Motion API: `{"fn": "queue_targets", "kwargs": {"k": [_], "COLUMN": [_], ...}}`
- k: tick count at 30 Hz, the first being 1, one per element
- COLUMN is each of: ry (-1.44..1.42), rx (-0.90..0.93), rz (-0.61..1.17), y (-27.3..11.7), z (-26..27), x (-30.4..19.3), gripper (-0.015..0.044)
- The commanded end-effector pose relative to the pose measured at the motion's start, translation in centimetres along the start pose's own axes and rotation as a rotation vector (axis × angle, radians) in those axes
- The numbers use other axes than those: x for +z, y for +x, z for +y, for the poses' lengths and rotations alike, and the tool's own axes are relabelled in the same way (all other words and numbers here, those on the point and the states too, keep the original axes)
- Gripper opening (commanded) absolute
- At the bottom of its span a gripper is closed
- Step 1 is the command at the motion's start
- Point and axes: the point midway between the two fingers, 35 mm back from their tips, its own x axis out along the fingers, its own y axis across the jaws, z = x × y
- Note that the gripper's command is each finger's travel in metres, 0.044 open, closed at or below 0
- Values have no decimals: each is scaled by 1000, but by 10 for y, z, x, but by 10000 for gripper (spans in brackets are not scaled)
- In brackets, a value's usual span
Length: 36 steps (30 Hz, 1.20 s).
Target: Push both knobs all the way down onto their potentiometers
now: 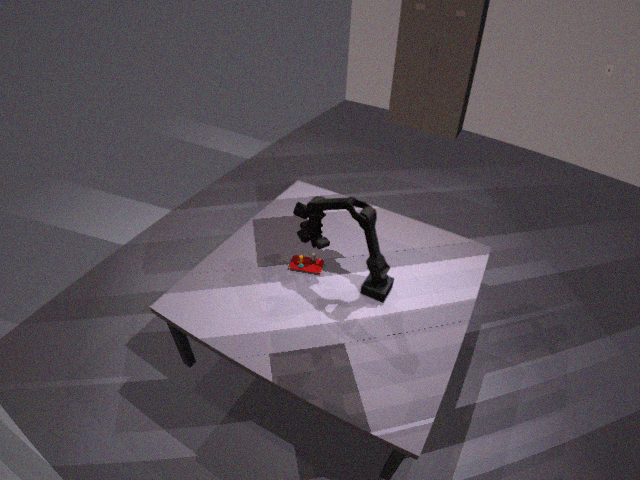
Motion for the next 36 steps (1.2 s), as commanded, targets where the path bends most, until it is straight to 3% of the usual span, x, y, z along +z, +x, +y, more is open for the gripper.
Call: {"fn": "queue_targets", "kwargs": {"k": [1, 36], "ry": [7, 7], "rx": [16, 16], "rz": [-2, -3], "y": [14, 36], "z": [3, 3], "x": [3, 3], "gripper": [0, 0]}}
